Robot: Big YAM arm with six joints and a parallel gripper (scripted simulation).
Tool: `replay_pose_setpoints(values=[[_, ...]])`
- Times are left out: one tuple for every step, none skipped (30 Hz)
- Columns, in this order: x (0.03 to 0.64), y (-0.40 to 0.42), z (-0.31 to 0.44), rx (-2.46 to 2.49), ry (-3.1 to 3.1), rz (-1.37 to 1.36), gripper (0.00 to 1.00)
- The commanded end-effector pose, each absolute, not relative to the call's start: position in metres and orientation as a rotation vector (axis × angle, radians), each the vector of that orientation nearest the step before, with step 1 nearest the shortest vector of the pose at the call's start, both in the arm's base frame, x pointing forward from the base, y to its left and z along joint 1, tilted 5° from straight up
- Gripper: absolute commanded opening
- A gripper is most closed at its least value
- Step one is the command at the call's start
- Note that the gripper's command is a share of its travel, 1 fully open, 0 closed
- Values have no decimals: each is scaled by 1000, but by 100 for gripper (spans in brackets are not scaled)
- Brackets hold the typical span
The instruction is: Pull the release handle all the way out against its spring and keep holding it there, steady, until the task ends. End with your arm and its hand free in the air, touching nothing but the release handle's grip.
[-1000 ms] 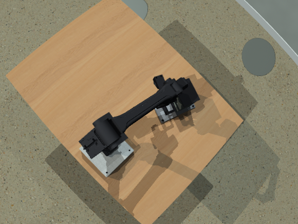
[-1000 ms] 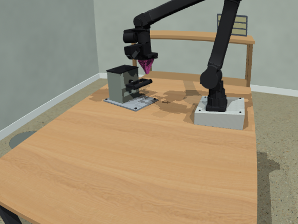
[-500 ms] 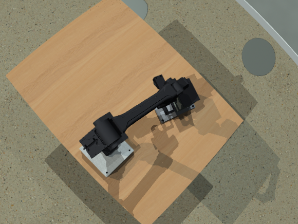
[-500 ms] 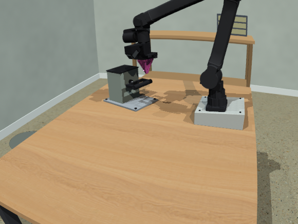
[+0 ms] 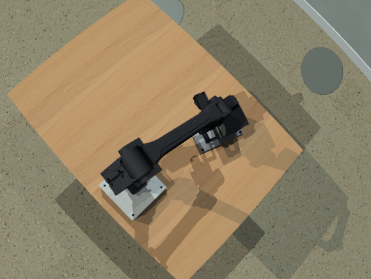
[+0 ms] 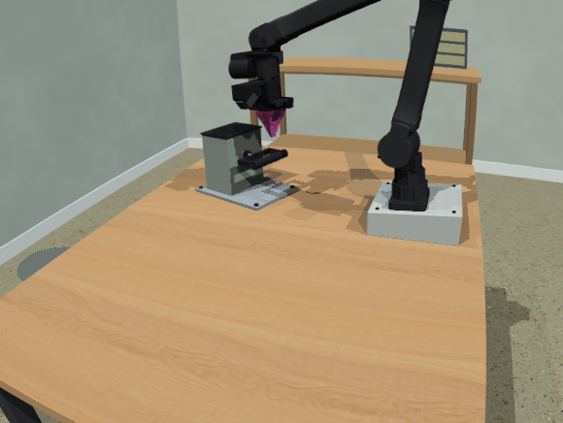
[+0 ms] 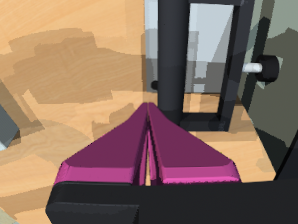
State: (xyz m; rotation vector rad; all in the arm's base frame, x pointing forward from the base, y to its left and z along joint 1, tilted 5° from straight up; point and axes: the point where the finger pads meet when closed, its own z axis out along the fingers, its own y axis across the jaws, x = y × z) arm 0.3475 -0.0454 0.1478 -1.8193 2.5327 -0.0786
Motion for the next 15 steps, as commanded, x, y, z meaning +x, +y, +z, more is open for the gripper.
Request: replay_pose_setpoints(values=[[372, -52, 161, -1804, 2498, -124, 0], [373, -52, 162, -1803, 2496, -126, 0], [374, -53, 162, -1803, 2495, -128, 0], [376, -53, 163, -1802, 2494, -129, 0], [377, -54, 163, -1801, 2493, -131, 0], [378, -54, 163, -1801, 2491, -133, 0], [378, -54, 163, -1801, 2491, -133, 0], [378, -54, 163, -1801, 2491, -133, 0], [378, -54, 164, -1801, 2491, -134, 0], [379, -55, 164, -1800, 2490, -135, 0], [380, -55, 164, -1800, 2489, -136, 0], [380, -55, 164, -1800, 2489, -137, 0], [381, -55, 164, -1800, 2488, -138, 0], [381, -56, 164, -1799, 2488, -138, 0], [381, -56, 165, -1799, 2487, -139, 0]])
